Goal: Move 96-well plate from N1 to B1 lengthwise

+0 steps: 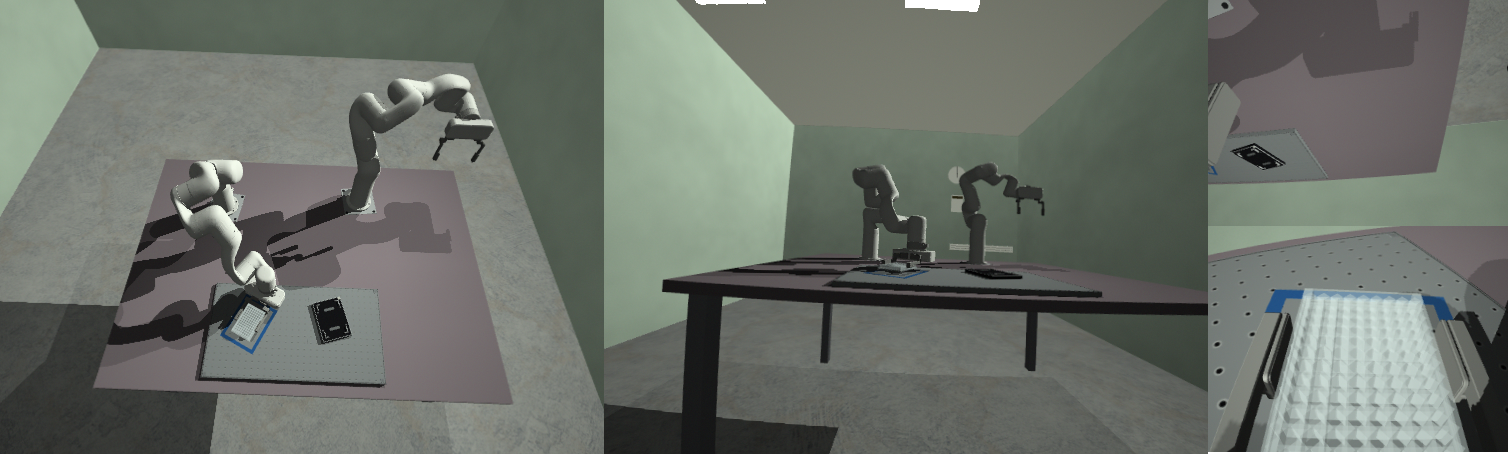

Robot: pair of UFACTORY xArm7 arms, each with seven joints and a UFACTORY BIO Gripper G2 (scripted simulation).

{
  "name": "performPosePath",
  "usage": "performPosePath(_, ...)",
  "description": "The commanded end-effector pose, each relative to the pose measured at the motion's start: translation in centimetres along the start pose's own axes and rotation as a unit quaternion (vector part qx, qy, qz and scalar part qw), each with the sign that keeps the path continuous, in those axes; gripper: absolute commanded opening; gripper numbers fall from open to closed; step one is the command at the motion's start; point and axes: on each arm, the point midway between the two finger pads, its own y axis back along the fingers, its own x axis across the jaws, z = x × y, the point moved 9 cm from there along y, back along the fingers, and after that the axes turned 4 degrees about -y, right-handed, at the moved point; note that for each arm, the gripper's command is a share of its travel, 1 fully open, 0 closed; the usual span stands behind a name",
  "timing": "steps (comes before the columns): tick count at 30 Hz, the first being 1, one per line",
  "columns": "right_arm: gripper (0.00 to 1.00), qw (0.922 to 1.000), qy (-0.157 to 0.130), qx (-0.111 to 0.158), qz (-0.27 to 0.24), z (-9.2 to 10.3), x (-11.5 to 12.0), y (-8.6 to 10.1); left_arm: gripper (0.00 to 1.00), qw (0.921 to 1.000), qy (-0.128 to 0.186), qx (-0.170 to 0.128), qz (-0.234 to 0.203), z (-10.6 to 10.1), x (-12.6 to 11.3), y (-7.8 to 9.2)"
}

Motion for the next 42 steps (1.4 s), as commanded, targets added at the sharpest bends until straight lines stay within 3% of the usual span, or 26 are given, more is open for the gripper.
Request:
performPosePath(1, 0.0, 1.0, -0.002, -0.001, 0.0, 0.17, 0.13, -0.07, 1.0, 1.0, 0.0, -0.001, -0.002, 0.01, -0.01, 0.13)
performPosePath(42, 0.0, 1.0, -0.002, -0.001, 0.0, -0.34, 0.09, -0.06, 1.0, 1.0, 0.0, -0.001, -0.002, 0.01, -0.01, 0.13)
